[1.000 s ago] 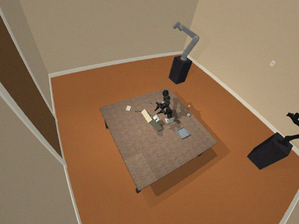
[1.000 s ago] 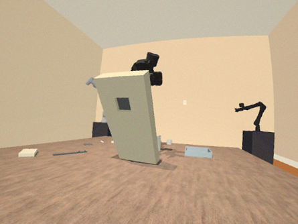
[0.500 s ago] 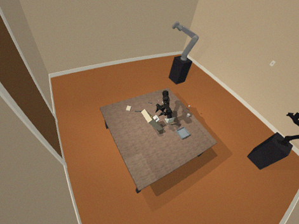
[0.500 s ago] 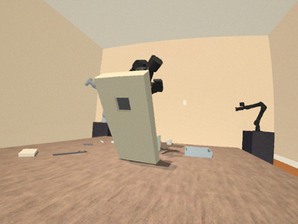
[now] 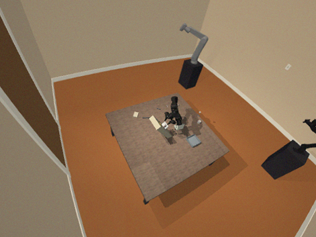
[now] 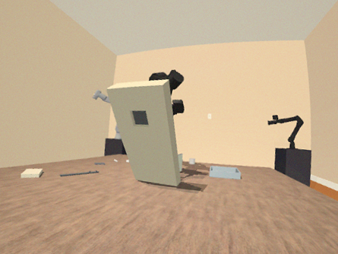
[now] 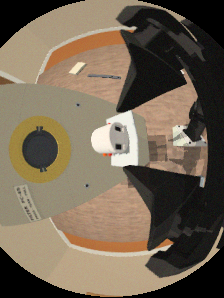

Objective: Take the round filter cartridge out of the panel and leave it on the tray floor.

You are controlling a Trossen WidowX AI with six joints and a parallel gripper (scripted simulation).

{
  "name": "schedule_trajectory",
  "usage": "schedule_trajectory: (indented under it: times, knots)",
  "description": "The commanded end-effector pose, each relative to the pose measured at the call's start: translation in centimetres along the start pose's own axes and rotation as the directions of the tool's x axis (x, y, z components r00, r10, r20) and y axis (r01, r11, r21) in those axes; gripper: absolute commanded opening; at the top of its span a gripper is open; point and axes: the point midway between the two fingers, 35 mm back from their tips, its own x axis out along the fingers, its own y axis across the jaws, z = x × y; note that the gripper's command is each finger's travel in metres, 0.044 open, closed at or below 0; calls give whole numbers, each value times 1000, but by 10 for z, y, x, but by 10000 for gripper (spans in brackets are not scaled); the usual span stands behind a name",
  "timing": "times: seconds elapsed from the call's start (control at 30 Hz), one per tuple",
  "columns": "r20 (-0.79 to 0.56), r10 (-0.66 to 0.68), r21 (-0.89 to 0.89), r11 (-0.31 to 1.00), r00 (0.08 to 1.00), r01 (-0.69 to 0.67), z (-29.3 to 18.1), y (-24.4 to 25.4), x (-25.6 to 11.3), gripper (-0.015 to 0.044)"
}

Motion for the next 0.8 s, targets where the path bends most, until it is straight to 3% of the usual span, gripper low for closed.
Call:
schedule_trajectory:
  times: [0.0,0.77]
  knots:
    - [-8,-2,-6,1000,1000,2,-2,0,8,305]
    - [-6,-4,-5,1000,1000,4,-3,-1,43,305]
